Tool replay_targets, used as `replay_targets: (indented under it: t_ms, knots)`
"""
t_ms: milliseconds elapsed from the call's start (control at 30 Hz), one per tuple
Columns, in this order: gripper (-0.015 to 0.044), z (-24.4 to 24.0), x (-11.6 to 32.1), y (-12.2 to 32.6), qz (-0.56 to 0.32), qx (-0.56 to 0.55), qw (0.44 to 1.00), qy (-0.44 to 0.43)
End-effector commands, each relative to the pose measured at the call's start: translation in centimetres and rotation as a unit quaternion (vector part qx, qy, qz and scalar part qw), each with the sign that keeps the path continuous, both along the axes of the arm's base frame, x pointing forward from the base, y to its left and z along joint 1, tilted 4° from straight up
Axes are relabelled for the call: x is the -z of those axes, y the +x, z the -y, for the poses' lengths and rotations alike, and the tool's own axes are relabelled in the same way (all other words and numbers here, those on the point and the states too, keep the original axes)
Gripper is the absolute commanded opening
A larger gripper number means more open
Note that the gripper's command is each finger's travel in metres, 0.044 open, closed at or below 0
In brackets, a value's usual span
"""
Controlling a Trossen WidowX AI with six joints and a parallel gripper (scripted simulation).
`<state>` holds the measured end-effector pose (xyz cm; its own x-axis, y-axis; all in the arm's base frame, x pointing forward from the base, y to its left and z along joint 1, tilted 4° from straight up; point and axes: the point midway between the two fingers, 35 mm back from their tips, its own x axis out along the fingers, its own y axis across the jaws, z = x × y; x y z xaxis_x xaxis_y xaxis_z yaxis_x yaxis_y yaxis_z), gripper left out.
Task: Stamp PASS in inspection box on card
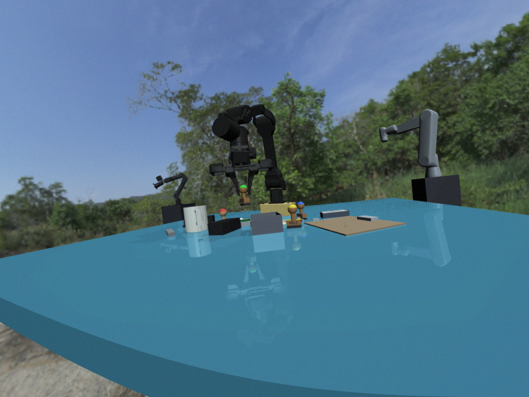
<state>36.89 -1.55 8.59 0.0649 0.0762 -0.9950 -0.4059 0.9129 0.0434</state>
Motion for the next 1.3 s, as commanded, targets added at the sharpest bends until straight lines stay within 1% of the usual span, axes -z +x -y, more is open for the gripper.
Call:
replay_targets:
  t_ms: [0,1267]
  knots:
    - [0.0000,0.8,0.5,0.8,-0.005,-0.003,1.000,0.003]
    - [0.0000,0.4,6.3,0.9,-0.005,-0.003,1.000,0.003]
